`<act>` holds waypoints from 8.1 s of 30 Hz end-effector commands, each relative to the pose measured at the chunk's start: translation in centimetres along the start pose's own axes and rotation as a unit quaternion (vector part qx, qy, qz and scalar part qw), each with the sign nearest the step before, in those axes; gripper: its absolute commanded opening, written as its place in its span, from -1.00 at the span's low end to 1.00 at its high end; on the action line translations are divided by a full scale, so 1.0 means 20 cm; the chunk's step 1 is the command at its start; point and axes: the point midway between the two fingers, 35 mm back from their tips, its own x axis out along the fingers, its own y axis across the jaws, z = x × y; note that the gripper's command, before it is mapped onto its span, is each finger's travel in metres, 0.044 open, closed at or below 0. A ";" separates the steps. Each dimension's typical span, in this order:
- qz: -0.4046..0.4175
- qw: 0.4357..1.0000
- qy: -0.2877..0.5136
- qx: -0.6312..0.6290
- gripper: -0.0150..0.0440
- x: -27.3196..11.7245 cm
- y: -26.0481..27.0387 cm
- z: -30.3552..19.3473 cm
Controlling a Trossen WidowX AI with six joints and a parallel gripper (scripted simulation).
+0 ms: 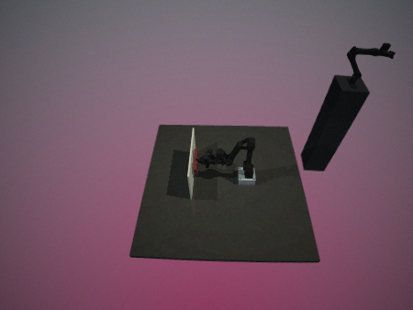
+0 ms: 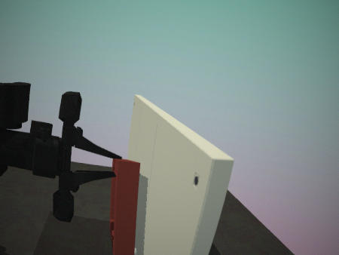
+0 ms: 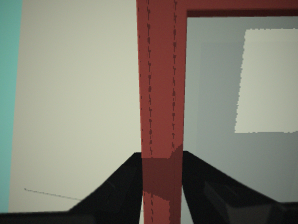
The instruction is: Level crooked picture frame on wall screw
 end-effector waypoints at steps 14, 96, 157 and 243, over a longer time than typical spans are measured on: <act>0.005 1.000 -0.002 0.002 -0.49 0.00 0.02 0.02; 0.001 0.999 -0.003 0.036 -0.49 0.00 -0.03 0.04; 0.001 0.995 -0.002 0.104 0.39 -0.13 -0.01 0.06; -0.001 0.996 0.045 -0.077 0.39 -0.96 0.12 0.06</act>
